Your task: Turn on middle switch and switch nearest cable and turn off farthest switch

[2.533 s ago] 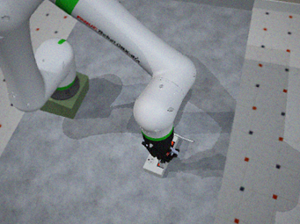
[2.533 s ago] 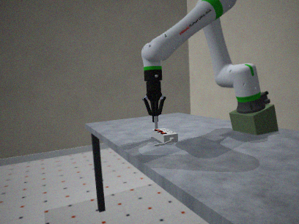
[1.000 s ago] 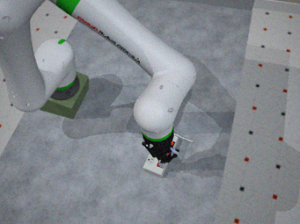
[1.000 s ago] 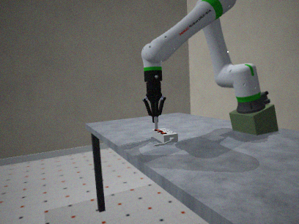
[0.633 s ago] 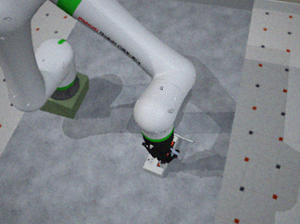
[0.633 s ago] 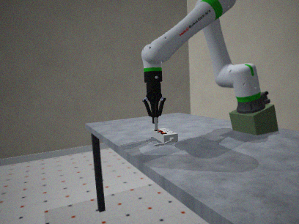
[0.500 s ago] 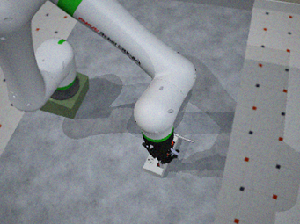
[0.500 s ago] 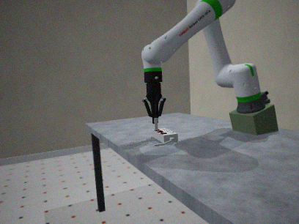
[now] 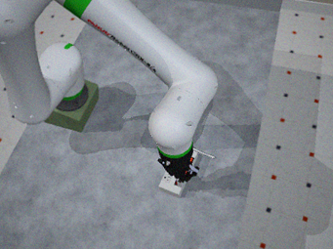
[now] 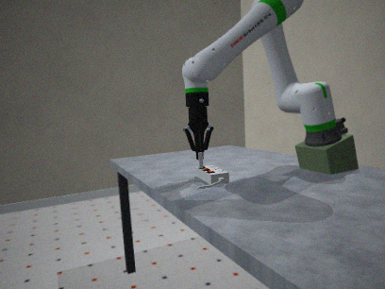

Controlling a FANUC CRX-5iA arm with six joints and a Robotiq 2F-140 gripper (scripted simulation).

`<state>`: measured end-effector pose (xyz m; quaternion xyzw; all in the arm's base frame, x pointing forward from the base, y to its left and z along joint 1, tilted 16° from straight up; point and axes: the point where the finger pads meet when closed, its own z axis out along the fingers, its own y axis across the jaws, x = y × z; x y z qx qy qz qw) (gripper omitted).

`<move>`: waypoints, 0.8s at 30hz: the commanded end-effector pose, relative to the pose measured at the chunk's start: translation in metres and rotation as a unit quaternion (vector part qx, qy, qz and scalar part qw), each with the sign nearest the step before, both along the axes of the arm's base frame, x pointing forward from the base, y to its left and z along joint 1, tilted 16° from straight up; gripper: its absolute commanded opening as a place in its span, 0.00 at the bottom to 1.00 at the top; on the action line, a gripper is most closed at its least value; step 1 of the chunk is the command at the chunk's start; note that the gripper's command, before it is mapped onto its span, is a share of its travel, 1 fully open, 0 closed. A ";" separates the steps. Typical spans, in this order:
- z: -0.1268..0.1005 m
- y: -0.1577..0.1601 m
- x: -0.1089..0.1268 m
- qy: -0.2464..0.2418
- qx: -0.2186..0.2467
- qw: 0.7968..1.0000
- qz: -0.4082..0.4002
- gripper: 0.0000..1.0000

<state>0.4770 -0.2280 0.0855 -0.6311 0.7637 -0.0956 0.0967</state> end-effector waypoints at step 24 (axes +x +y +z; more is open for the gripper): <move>0.034 0.001 -0.010 0.000 0.000 1.000 0.000 0.00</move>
